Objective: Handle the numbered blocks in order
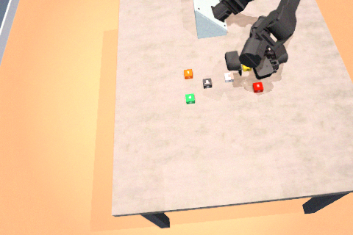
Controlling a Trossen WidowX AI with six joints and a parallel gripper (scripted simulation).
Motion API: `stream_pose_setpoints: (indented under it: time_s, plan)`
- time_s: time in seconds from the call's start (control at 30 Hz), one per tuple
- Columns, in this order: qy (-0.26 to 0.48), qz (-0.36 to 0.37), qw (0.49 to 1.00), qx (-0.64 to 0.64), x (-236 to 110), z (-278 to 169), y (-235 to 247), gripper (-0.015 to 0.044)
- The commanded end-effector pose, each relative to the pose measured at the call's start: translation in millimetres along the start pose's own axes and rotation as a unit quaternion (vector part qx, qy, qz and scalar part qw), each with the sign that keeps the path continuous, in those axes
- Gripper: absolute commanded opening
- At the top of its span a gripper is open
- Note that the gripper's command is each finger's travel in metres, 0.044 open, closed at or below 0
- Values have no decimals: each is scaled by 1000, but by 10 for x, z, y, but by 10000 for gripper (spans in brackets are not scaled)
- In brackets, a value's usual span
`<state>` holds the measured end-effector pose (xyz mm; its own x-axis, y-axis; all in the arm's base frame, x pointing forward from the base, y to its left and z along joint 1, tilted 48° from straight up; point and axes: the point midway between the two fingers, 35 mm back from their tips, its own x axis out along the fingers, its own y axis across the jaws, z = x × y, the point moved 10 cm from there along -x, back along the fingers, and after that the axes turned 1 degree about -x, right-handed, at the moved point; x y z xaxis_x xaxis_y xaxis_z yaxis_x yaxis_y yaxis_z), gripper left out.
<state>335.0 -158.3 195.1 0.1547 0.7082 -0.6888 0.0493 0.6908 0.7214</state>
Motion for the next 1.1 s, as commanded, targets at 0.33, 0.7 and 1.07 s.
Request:
stream_pose_setpoints:
  time_s: [0.33,0.7,1.07]
  plan:
    - [8,3,1000,13,95,-135,-2149,400]
    - [8,3,1000,13,96,-136,-2152,400]
    - [8,3,1000,13,96,-136,-2152,400]
